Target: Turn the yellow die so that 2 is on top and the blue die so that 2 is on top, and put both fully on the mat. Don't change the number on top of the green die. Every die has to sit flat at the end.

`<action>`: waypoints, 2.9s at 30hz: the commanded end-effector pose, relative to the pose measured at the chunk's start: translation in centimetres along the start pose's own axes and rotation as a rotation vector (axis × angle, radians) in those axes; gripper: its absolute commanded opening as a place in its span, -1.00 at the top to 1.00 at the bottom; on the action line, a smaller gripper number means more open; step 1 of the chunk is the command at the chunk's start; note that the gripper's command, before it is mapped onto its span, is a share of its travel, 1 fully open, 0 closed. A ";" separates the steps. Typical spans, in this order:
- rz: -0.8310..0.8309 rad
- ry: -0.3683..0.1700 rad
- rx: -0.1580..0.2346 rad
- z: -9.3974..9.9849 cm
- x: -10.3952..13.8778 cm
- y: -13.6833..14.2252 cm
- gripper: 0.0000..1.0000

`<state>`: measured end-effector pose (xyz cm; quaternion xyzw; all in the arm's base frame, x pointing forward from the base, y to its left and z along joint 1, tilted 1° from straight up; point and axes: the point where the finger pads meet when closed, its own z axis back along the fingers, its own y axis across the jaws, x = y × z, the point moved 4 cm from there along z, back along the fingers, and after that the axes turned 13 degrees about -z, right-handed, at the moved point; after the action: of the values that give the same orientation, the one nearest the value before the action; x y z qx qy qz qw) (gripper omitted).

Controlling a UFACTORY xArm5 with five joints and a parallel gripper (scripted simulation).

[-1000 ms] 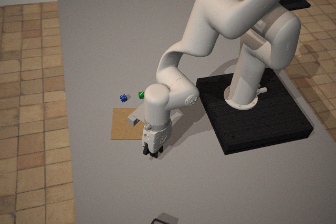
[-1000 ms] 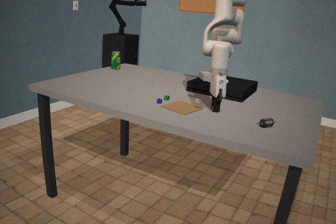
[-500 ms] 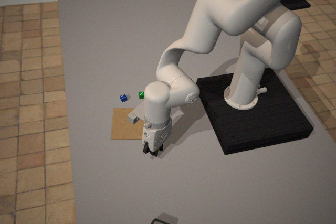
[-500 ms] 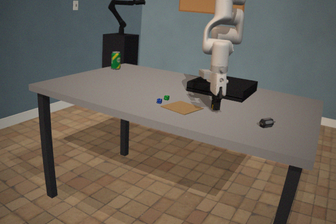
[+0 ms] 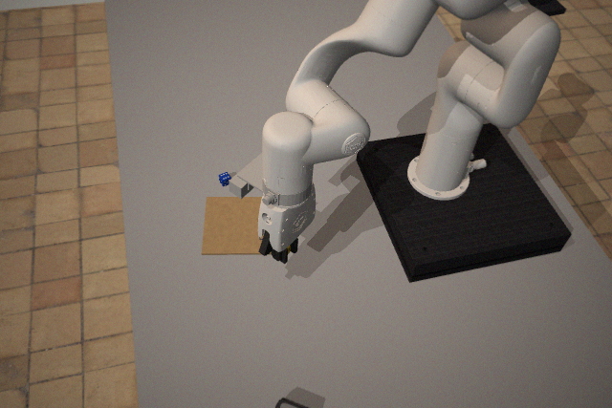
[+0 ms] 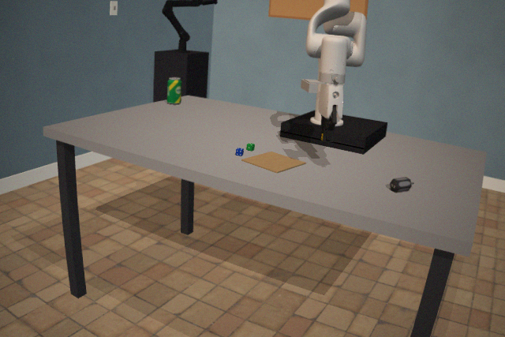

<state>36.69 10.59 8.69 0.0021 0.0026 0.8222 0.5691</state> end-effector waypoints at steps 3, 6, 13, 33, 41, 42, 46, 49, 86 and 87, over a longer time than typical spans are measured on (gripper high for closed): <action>0.000 0.000 0.002 1.7 0.0 0.1 0.69; 0.000 0.000 0.002 1.7 0.0 0.1 0.69; -0.006 0.000 0.002 1.7 0.0 0.1 0.69; -0.538 0.000 0.002 1.6 -0.8 -1.7 0.69; -0.755 0.000 0.001 1.5 -1.1 -2.4 0.69; -0.784 0.000 0.001 1.5 -1.2 -2.5 0.69; -0.881 0.000 0.001 1.4 -1.3 -2.8 0.69; -0.968 0.000 0.001 1.4 -1.5 -3.0 0.69; -1.935 0.000 0.001 0.7 -3.2 -6.0 0.69; -1.935 0.000 0.001 0.7 -3.2 -6.0 0.69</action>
<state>43.20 9.73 9.29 -0.0011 0.0050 0.0155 0.9999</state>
